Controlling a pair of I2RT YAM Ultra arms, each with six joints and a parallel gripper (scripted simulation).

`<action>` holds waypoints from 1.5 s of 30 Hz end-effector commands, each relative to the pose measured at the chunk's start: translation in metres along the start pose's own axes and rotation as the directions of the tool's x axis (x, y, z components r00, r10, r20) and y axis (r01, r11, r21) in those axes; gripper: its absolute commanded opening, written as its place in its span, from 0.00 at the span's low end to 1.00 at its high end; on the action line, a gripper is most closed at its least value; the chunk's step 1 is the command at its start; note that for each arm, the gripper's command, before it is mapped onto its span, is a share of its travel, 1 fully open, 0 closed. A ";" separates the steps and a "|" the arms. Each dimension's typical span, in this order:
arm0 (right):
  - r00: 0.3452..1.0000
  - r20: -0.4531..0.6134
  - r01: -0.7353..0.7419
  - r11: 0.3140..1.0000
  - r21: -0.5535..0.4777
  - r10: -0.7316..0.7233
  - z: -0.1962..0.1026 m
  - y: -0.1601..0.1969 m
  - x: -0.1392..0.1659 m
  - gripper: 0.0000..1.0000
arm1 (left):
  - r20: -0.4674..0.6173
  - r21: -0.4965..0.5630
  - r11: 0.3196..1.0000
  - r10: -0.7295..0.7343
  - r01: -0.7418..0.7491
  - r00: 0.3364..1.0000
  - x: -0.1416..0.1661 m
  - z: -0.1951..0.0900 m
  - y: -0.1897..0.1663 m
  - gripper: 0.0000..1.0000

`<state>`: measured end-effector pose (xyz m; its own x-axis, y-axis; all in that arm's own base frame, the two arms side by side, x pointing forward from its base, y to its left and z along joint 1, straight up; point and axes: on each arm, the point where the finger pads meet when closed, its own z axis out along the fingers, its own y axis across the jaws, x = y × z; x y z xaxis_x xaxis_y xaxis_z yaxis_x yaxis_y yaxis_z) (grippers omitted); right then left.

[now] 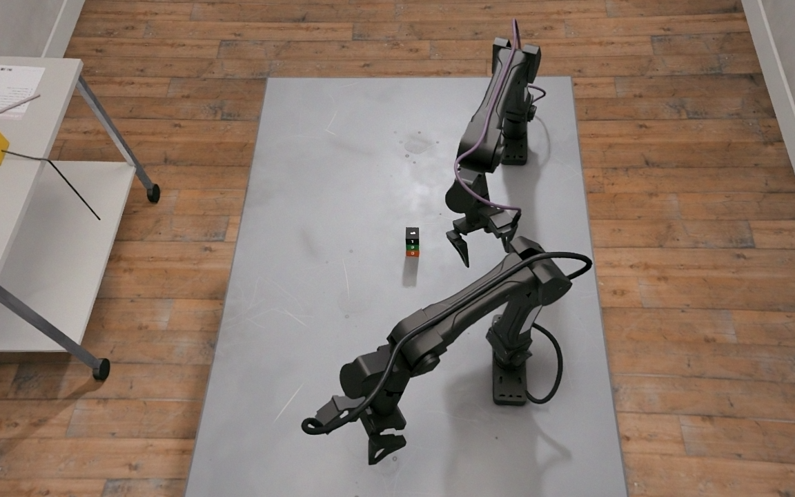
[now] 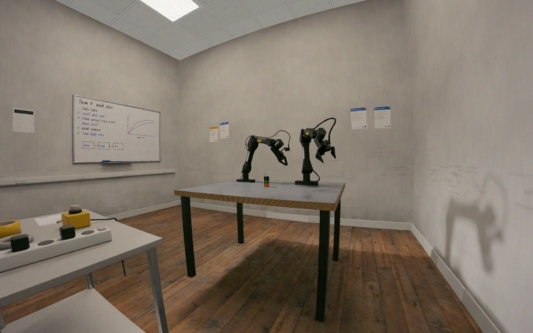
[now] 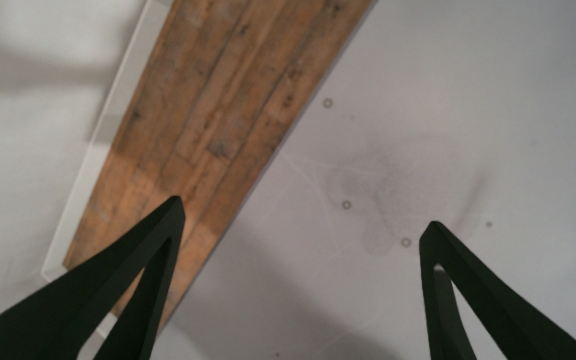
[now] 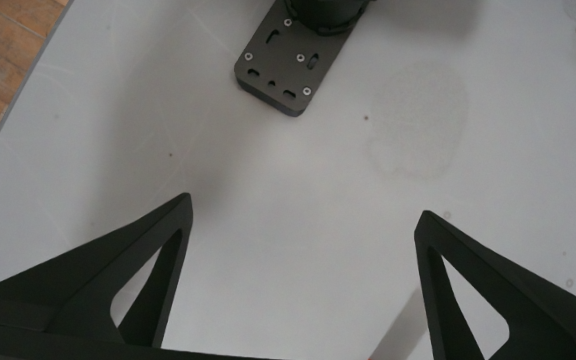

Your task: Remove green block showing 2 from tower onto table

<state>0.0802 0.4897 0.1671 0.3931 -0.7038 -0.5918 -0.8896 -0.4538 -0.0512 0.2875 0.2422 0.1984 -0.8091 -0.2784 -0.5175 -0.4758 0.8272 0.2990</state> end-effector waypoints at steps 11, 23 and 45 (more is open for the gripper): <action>1.000 0.013 0.006 1.000 0.009 -0.006 -0.004 -0.001 -0.004 1.00 | 0.013 -0.003 1.000 -0.003 0.003 1.000 -0.003 -0.003 0.001 1.00; 0.996 0.060 -0.076 0.989 0.130 0.069 -0.027 -0.034 -0.004 1.00 | 0.153 0.045 0.996 -0.084 0.078 0.985 -0.040 -0.024 -0.012 1.00; 0.915 0.267 -0.386 0.851 0.356 0.303 -0.212 0.042 0.027 1.00 | 0.770 0.379 0.726 0.097 -0.574 0.631 -0.092 -0.283 -0.219 1.00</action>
<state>0.1139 0.3603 0.3113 0.0854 -0.6414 -0.7625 -0.9911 0.0240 -0.1312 0.3780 -0.0148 0.3581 -0.4412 0.2176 -0.8706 0.1496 0.9744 0.1677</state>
